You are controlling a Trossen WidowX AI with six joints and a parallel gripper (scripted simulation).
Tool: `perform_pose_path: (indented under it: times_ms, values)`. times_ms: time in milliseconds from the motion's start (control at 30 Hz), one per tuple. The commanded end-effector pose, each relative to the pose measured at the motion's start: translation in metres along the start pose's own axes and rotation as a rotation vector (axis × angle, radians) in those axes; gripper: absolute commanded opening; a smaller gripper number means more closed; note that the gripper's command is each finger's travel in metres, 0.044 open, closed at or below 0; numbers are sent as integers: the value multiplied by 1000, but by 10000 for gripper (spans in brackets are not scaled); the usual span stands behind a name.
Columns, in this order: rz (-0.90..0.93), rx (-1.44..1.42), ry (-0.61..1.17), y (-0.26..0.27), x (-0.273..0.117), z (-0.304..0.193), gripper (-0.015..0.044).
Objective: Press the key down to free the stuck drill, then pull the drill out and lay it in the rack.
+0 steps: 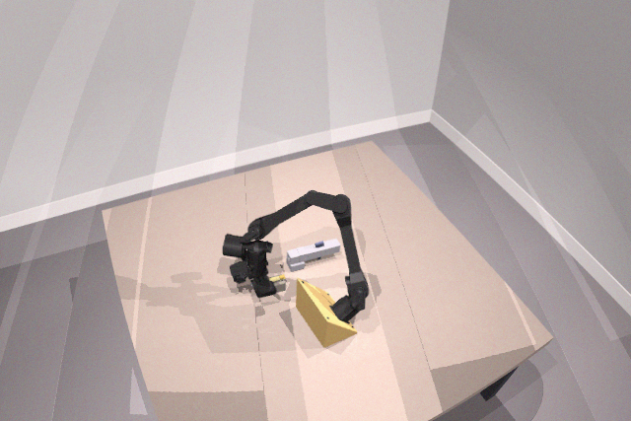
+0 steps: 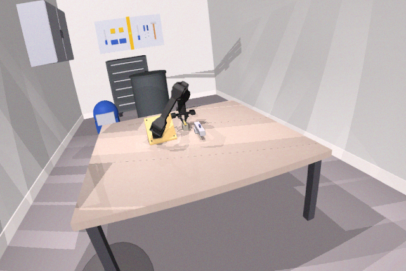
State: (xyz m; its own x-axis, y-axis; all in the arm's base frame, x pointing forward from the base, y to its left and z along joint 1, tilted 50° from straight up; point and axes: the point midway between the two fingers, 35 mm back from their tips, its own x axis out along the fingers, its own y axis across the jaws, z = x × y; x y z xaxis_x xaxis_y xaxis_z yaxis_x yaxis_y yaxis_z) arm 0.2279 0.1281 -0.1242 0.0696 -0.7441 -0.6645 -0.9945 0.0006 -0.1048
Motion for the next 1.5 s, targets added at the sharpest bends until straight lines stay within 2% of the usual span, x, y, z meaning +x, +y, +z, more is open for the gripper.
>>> perform_pose_path:
  times_ms: [0, 1467]
  values:
    - [1, -6, 8, 1, 6, -2, 0]
    - [1, -6, 8, 2, 15, -5, 0]
